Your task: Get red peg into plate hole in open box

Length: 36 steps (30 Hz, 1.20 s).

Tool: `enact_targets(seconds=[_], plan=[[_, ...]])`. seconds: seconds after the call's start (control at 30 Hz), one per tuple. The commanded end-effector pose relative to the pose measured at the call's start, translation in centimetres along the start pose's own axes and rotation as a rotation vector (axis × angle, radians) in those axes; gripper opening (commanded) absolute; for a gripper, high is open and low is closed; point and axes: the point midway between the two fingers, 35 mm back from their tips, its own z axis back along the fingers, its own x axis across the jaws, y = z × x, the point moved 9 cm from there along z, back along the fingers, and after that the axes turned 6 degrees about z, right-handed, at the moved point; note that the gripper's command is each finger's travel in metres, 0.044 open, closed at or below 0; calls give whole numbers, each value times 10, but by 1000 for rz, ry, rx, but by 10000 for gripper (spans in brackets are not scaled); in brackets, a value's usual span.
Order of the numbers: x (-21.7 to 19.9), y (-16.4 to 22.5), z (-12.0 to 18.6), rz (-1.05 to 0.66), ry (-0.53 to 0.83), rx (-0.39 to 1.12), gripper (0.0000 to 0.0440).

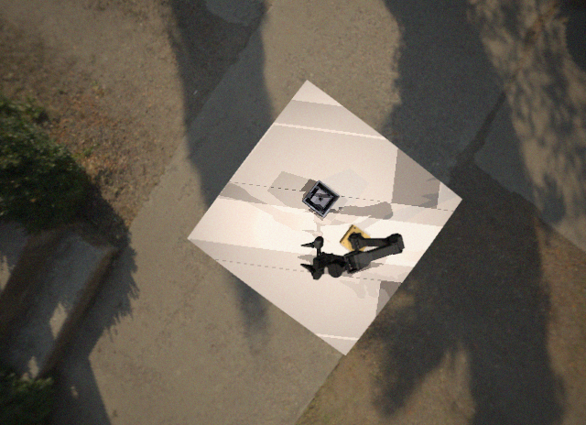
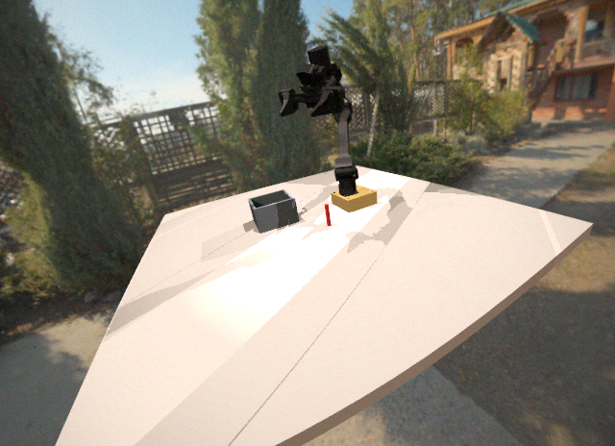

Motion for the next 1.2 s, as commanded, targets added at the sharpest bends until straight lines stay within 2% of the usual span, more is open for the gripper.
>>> enact_targets(seconds=[0.0, 0.57, 1.17], plan=[[3, 25, -15, -102, -2, 121, 440], [4, 105, -44, -535, 107, 528, 440], [3, 174, -51, -985, 382, 888, 440]])
